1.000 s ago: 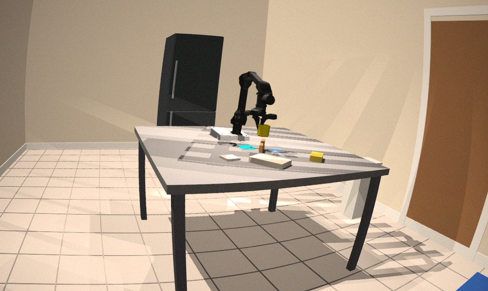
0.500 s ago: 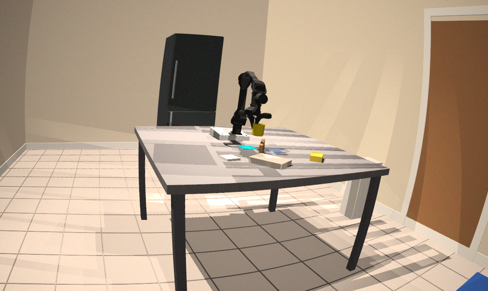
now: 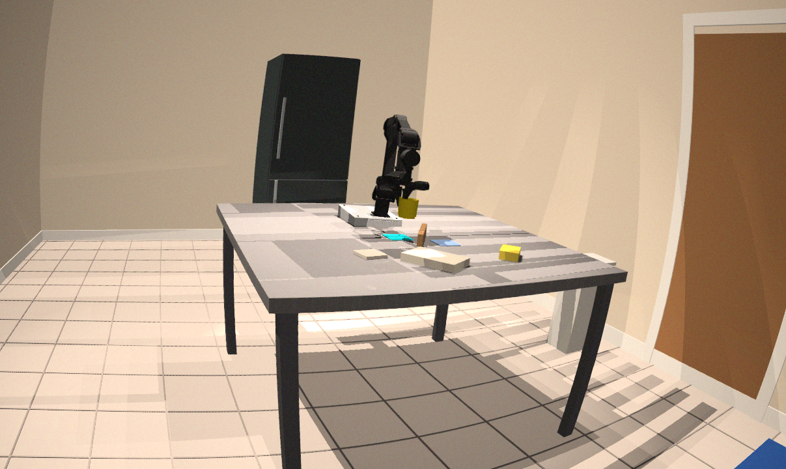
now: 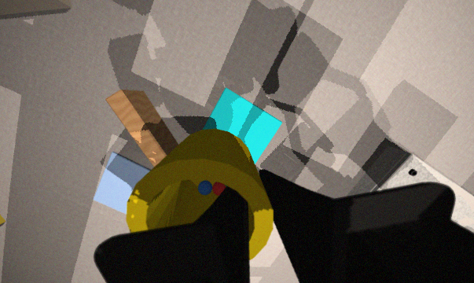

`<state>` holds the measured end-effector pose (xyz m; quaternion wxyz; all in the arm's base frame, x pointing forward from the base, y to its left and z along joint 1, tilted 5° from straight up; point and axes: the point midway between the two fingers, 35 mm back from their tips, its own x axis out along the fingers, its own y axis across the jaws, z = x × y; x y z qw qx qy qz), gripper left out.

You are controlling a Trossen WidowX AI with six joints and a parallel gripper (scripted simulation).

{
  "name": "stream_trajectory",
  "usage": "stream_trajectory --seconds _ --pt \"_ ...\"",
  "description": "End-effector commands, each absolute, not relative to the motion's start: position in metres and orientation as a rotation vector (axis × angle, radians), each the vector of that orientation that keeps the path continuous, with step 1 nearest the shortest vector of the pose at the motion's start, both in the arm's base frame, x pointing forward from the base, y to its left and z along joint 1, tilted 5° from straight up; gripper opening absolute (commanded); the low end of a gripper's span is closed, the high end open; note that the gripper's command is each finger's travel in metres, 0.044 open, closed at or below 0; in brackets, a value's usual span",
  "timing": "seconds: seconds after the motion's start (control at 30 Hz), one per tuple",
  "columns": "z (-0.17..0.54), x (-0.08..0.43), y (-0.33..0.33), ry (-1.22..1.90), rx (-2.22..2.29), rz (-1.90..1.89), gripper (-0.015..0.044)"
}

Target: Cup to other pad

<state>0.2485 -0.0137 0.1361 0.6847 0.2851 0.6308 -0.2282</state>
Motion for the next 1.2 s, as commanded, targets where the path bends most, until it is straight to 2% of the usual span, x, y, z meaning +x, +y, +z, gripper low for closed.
stream_trajectory --seconds 0.0,1.17 --pt "0.133 0.242 -0.019 1.424 0.639 -0.509 0.0" --pt "0.102 0.237 -0.032 1.424 0.638 -0.51 0.0"
